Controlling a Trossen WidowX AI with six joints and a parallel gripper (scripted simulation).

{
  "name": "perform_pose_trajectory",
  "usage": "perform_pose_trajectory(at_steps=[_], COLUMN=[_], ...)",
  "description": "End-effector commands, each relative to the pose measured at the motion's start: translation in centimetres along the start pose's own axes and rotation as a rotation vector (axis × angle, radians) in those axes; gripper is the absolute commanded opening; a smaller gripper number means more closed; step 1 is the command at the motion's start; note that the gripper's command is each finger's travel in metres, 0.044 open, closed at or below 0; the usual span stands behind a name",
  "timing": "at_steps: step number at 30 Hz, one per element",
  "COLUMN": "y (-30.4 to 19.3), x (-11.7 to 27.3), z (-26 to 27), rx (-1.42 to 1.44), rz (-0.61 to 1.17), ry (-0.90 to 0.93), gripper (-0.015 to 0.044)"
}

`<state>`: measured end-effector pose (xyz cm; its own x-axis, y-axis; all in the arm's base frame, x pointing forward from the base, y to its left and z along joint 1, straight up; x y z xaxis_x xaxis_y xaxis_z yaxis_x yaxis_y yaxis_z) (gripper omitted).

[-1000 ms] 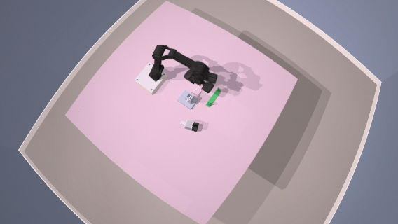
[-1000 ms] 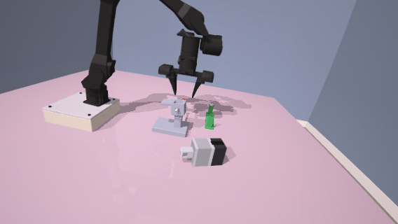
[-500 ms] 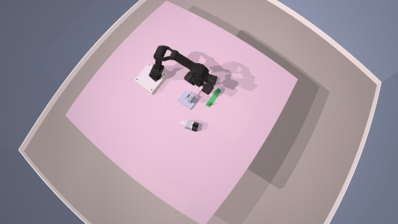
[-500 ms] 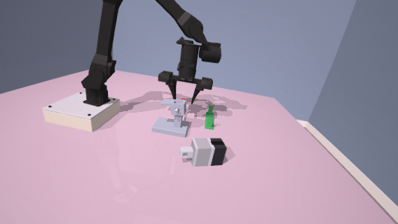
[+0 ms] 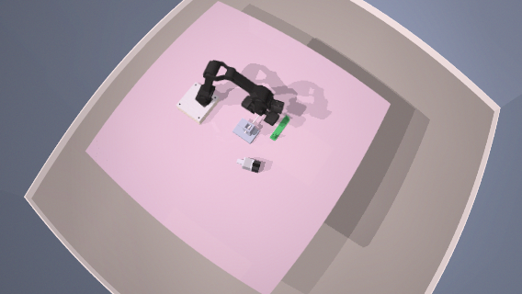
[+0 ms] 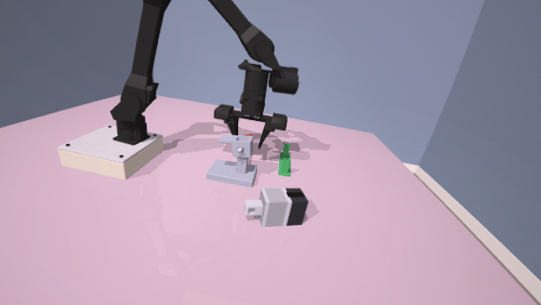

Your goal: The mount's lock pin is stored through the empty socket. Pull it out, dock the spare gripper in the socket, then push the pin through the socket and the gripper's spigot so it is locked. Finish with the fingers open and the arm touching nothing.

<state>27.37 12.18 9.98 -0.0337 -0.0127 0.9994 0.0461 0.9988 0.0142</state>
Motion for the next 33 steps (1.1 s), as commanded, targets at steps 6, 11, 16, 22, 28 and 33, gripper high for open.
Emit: perform_pose_trajectory(at_steps=[6, 11, 16, 22, 28, 33], y=[-0.1, -0.1, -0.1, -0.09, -0.11, -0.2], x=[-0.33, -0.33, -0.33, -0.33, -0.22, 0.25], z=[0.09, 0.09, 0.09, 0.11, 0.1, 0.04], rx=[-0.005, -0.005, -0.005, -0.005, -0.005, -0.001], rz=[0.006, 0.006, 0.006, 0.006, -0.01, -0.076], ry=[0.002, 0.002, 0.002, 0.002, 0.005, 0.015], gripper=[0.0221, 0.009, 0.0, 0.0, 0.0, 0.0])
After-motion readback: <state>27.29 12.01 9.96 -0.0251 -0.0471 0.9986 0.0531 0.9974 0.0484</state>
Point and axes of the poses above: the point midway between the two fingers, 35 mm back from their tips, its own x axis back along the fingers, its own z axis across the jaws, y = z × x, the point moved 6 cm from there along x, back along the fingers, and after that the axes turned 10 degrees about -x, right-handed, at the moved point
